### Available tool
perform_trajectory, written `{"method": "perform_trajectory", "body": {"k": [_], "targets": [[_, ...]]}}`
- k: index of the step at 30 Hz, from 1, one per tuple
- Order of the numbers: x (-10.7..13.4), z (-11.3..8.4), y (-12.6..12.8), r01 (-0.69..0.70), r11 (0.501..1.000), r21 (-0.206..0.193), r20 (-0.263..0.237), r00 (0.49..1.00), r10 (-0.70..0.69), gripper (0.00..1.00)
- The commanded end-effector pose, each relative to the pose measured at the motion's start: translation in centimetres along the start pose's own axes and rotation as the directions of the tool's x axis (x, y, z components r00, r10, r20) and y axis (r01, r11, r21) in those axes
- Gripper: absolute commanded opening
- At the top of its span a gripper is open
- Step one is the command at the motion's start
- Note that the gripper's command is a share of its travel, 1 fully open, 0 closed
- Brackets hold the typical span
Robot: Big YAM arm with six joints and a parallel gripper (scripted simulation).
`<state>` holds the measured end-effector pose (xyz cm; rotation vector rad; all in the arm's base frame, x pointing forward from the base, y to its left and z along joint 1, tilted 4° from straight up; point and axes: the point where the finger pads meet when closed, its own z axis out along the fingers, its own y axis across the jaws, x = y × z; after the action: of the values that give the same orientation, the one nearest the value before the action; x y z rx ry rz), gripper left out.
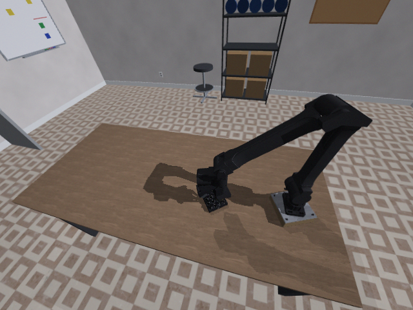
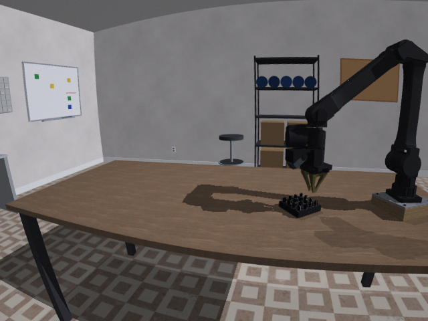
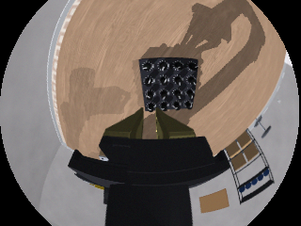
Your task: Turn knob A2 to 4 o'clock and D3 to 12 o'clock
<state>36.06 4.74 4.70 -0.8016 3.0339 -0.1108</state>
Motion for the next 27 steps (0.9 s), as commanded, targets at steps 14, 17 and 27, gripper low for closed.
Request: {"method": "perform_trajectory", "body": {"k": [14,17,27], "targets": [[-0.3,2.1,-0.6,-0.005,1.0,0.007,0.012,1.0,0.005,0.18],[-0.4,1.9,-0.6,-0.007,1.0,0.009,0.018,1.0,0.007,0.18],[-0.3,3.2,-0.5,-0.005,1.0,0.007,0.012,1.0,0.005,0.18]]}}
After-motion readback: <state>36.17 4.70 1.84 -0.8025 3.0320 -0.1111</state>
